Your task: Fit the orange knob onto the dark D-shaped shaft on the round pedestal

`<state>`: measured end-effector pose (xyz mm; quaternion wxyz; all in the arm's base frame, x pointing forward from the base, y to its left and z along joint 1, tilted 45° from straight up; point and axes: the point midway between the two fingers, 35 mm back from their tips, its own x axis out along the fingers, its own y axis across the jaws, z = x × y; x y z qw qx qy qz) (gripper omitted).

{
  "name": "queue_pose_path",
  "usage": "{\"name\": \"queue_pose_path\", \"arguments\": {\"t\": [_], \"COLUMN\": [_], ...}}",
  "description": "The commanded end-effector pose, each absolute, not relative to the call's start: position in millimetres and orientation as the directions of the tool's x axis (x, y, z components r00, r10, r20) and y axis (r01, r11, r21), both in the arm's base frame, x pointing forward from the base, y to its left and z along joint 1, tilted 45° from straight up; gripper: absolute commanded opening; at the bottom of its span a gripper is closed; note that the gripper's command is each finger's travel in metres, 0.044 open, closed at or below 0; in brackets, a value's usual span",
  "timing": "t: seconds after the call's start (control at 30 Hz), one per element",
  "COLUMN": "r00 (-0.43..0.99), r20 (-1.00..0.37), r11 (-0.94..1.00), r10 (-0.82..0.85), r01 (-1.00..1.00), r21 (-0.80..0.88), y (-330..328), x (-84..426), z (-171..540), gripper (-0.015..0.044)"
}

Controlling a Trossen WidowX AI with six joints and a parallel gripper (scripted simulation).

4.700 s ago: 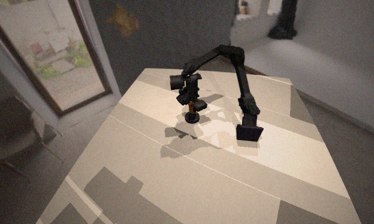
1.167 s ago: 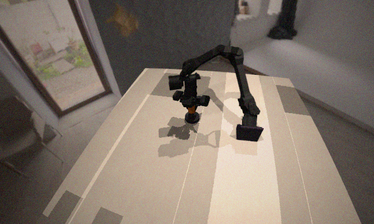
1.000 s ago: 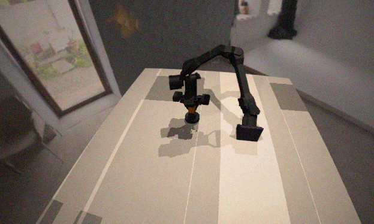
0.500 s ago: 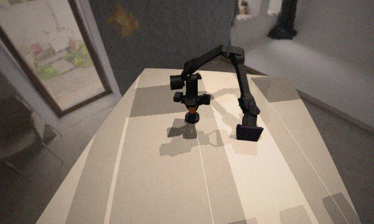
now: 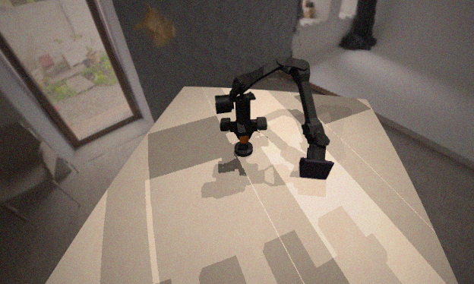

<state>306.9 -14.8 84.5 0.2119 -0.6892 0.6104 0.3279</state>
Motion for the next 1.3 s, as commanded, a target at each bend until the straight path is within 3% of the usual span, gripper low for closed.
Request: {"name": "queue_pose_path", "arguments": {"t": [0.0, 0.73, 0.97, 1.27], "r00": [0.045, 0.045, 0.045, 0.045], "r20": [-0.711, -0.711, -0.711, -0.711], "r11": [-0.194, -0.194, -0.325, -0.332], "r10": [-0.702, -0.702, -0.702, -0.702], "r01": [-0.972, -0.972, -0.908, -0.904], "r21": [0.130, 0.130, 0.264, 0.271], "y": [-13.4, -11.4, -11.8, -14.9], "x": [311.0, 314.7, 312.3, 307.3], "z": [84.3, 84.3, 85.0, 84.1], "gripper": [0.0000, 0.0000, 0.0000, 0.0000]}}
